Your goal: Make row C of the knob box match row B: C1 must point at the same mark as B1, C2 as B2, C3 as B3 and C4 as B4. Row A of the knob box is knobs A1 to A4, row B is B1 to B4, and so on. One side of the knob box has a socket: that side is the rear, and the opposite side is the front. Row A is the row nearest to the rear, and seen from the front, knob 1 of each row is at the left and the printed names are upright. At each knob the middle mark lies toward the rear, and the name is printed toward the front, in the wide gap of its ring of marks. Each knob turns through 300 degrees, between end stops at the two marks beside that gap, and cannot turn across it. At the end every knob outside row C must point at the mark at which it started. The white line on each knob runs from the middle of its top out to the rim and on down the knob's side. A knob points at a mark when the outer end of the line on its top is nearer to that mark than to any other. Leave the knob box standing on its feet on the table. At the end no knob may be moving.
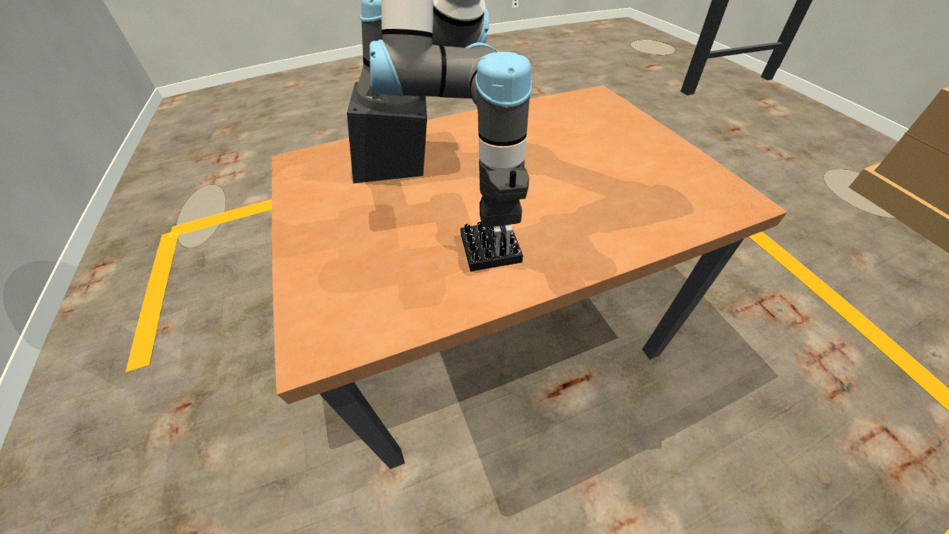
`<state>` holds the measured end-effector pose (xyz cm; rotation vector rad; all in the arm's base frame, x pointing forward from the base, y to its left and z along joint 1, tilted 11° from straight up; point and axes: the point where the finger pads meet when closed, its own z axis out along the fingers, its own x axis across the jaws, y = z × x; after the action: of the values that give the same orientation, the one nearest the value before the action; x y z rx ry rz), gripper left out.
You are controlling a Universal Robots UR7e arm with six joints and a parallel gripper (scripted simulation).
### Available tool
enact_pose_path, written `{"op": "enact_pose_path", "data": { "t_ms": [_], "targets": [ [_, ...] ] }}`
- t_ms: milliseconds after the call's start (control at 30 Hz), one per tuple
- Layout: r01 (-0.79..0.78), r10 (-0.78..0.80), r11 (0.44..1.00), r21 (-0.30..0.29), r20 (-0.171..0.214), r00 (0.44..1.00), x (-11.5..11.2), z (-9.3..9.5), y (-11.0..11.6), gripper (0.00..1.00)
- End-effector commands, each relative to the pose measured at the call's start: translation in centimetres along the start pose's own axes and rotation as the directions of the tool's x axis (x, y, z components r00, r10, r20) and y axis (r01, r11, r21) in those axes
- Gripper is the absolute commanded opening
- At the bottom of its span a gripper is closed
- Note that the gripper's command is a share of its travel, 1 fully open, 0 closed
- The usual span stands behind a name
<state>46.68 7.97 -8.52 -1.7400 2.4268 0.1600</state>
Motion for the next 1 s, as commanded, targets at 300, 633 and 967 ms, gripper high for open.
{"op": "enact_pose_path", "data": {
  "t_ms": [300,633,967],
  "targets": [
    [0.060,-0.060,0.998,0.001,0.001,0.998,-0.01,-0.04,-0.04,0.30],
    [0.071,-0.071,0.997,0.001,0.001,0.997,-0.01,-0.04,-0.04,0.30],
    [0.071,-0.071,0.997,0.001,0.001,0.997,-0.01,-0.04,-0.04,0.30]
  ]
}}
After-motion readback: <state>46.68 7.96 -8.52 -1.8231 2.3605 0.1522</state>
